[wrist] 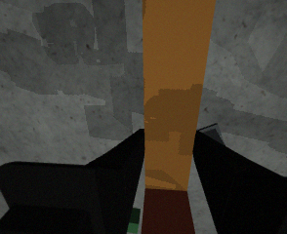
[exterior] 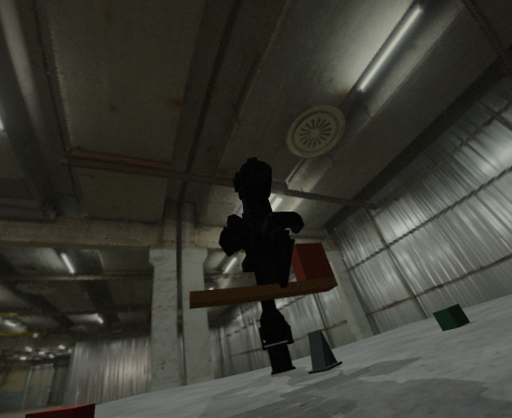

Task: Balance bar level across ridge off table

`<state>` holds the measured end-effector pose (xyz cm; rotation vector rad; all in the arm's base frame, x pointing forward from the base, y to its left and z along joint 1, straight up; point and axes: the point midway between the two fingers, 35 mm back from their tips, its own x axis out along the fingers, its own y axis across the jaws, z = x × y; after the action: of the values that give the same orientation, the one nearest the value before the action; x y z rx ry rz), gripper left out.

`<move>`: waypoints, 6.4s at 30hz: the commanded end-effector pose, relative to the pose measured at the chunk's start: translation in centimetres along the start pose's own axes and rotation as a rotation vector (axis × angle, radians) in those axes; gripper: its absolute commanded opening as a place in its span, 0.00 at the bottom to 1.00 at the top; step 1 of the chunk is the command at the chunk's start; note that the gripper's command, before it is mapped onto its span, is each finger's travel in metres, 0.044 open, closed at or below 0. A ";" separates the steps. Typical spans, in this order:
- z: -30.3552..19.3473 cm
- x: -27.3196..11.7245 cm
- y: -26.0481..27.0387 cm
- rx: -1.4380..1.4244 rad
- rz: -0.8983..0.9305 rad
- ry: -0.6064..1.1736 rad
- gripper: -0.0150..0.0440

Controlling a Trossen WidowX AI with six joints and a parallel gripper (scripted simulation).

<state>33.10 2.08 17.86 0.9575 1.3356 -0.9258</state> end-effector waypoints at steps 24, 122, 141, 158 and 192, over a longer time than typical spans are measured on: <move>-2.1 0.0 -2.0 -1.056 0.000 -0.002 0.25; -11.1 5.4 -9.3 -3.595 0.015 0.007 0.25; -11.1 5.4 -9.3 -3.595 0.015 0.007 0.25; -11.1 5.5 -9.3 -3.595 0.015 0.007 0.25; -11.1 5.8 -9.3 -3.595 0.015 0.007 0.25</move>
<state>20.68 9.28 11.82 2.5289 -0.9935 -2.4969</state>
